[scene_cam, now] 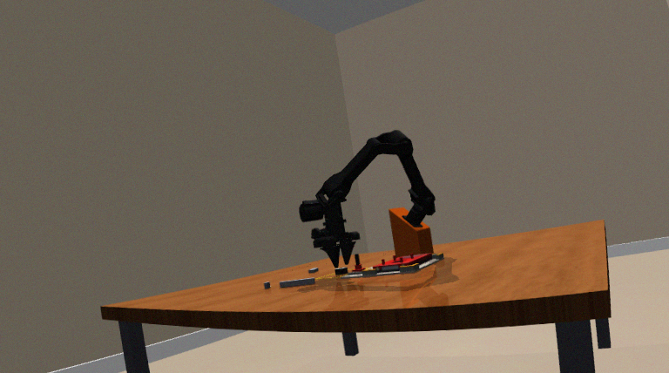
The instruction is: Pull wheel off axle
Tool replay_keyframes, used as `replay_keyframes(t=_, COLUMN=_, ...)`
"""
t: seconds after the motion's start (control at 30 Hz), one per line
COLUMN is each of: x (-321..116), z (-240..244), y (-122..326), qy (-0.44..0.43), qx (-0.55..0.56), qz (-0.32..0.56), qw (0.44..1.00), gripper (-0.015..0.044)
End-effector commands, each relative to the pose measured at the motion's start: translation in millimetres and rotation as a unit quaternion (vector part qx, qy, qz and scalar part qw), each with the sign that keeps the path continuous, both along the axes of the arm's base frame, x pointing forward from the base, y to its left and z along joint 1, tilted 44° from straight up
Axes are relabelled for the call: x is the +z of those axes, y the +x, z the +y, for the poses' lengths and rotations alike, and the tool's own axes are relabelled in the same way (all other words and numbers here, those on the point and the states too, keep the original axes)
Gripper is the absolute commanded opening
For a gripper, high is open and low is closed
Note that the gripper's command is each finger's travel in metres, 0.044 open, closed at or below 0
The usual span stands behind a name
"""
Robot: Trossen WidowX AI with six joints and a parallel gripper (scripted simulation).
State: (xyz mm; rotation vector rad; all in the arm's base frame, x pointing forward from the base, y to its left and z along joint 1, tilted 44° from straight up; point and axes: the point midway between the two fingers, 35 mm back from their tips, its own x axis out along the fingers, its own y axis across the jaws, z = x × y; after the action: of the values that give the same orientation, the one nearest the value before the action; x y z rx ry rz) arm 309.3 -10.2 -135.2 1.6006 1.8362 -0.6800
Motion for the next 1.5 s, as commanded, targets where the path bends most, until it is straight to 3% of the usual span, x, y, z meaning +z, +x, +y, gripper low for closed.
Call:
replay_keyframes(t=0.0, x=27, z=-26, y=7, qy=-0.004, qx=-0.001, qz=-0.008, qw=1.0, gripper=0.03)
replay_keyframes(t=0.17, x=32, z=-31, y=7, qy=-0.003, qx=-0.001, qz=-0.007, qw=1.0, gripper=0.03)
replay_keyframes(t=0.37, x=50, z=-41, y=-23, qy=-0.008, qx=0.003, qz=-0.016, qw=1.0, gripper=0.044)
replay_keyframes(t=0.6, x=86, z=-49, y=-73, qy=-0.005, qx=-0.001, qz=-0.005, qw=1.0, gripper=0.044)
replay_keyframes(t=1.47, x=87, z=-49, y=-74, qy=-0.004, qx=-0.001, qz=-0.004, qw=1.0, gripper=0.044)
